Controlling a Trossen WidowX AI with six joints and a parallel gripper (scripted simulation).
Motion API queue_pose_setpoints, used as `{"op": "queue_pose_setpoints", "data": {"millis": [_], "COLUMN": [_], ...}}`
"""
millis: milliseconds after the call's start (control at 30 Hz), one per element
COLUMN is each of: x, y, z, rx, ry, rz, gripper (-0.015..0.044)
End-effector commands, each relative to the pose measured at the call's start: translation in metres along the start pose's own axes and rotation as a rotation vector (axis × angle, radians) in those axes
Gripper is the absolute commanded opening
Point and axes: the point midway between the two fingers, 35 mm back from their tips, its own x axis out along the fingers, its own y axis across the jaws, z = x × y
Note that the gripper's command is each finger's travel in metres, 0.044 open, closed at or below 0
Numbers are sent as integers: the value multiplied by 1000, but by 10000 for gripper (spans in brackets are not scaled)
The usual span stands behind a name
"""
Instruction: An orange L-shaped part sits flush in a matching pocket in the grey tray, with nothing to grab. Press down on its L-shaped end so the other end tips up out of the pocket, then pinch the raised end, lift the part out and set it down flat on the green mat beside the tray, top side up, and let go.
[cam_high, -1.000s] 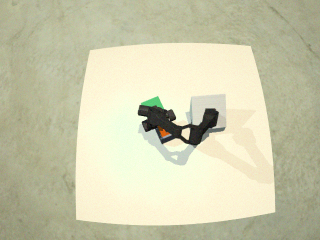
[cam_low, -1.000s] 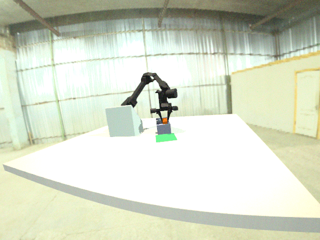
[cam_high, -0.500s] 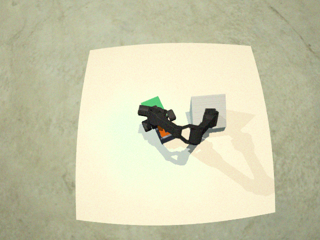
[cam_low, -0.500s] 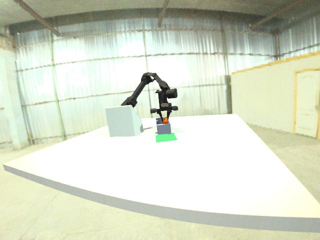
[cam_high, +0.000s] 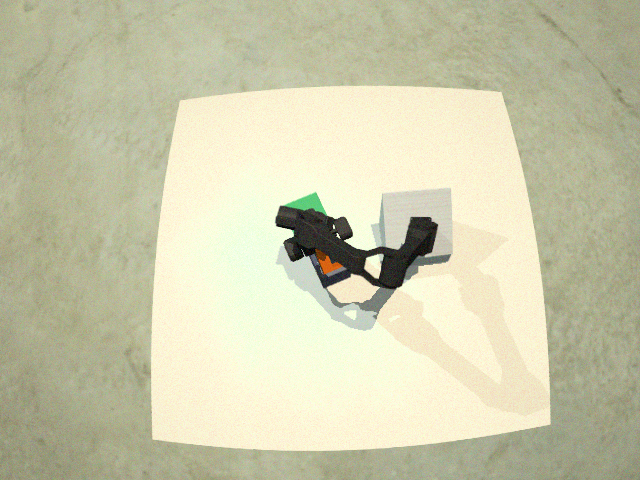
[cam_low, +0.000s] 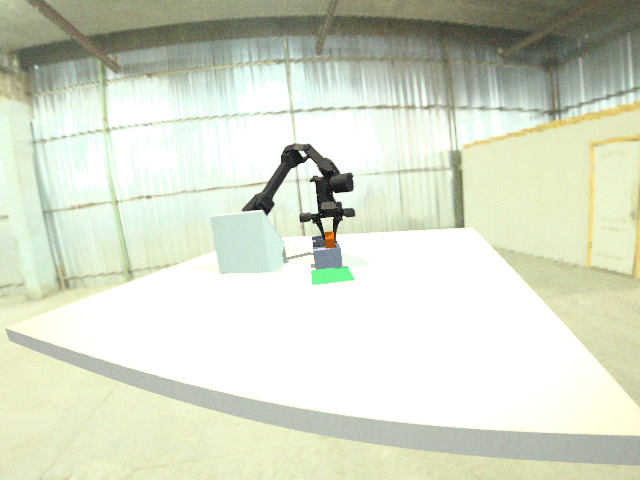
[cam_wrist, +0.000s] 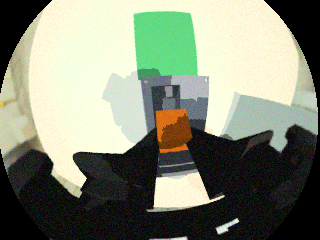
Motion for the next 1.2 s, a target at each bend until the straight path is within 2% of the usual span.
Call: {"op": "queue_pose_setpoints", "data": {"millis": [0,1167], "x": [-7,-62], "y": [1,1], "z": [0,0], "rx": [-4,-2], "ry": [0,-1], "rz": [2,0], "gripper": [0,0]}}
